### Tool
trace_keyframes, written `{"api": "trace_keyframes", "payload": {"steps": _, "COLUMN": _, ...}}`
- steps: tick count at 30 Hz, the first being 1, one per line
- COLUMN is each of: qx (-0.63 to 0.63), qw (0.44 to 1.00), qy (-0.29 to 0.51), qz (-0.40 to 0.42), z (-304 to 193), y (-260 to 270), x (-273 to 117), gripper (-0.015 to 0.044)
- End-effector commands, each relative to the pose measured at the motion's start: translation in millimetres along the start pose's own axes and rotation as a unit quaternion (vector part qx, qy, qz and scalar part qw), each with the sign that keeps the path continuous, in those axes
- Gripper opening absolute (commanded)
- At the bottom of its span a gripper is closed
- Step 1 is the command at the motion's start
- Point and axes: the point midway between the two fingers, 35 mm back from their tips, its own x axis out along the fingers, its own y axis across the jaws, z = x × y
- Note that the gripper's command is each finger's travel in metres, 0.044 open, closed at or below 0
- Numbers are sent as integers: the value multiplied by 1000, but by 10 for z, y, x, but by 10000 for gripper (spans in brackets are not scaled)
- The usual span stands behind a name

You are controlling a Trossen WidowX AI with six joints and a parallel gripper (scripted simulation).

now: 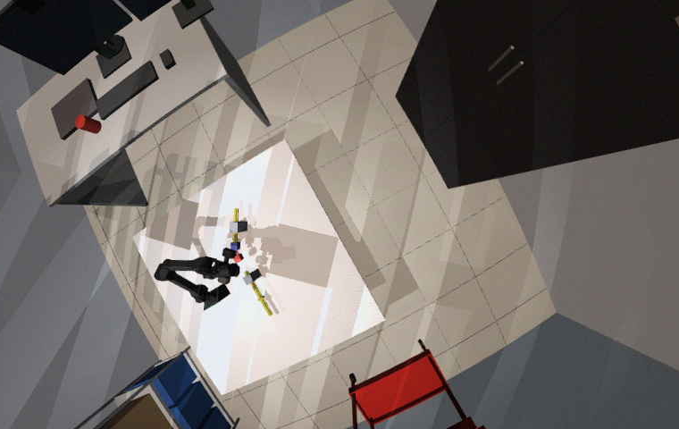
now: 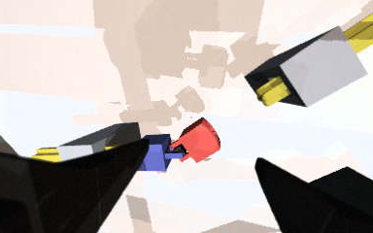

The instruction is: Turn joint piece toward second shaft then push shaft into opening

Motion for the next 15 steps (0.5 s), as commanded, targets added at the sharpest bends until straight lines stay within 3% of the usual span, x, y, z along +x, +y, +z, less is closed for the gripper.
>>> {"api": "trace_keyframes", "payload": {"steps": 1, "qx": -71, "qw": 997, "qy": -8, "qz": -4, "z": -8, "y": -2, "x": -155, "gripper": 440}}
{"api": "trace_keyframes", "payload": {"steps": 11, "qx": -237, "qw": 971, "qy": -21, "qz": -14, "z": -67, "y": -20, "x": -502, "gripper": 440}}
{"api": "trace_keyframes", "payload": {"steps": 15, "qx": -248, "qw": 968, "qy": -22, "qz": -15, "z": -73, "y": -22, "x": -525, "gripper": 440}}
